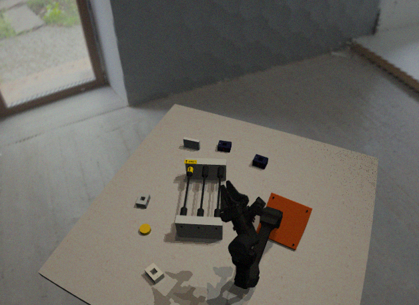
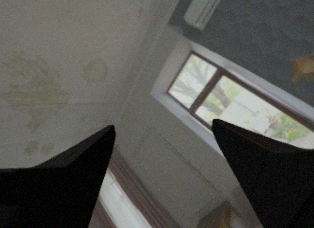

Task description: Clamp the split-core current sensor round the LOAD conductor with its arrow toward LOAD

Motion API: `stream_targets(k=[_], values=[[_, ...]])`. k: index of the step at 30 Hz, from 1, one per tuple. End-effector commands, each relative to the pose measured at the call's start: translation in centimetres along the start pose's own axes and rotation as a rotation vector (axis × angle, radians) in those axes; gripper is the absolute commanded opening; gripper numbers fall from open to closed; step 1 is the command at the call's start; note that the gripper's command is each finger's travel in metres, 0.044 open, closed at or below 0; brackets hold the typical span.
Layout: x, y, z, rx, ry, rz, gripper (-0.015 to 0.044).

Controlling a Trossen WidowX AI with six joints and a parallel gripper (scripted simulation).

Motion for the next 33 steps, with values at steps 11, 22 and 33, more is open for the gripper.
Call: stream_targets(k=[11, 22, 33], values=[[5.5, -2.9, -0.6, -0.398, 0.265, 0.076, 0.044], [9.4, -6.6, -8.5, -0.868, 0.533, 0.312, 0.044], [6.7, -9.7, -18.7, -1.279, 0.694, 0.675, 0.044]])
Point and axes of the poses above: the point midway between the two fingers, 35 mm back from their tips, its own x axis out along the fingers, its own y axis across the jaws, z = x × y, the point moved 7 cm from there along -x, back along the fingers, and after that the axes turned 12 degrees about -x, right-handed, at the moved point
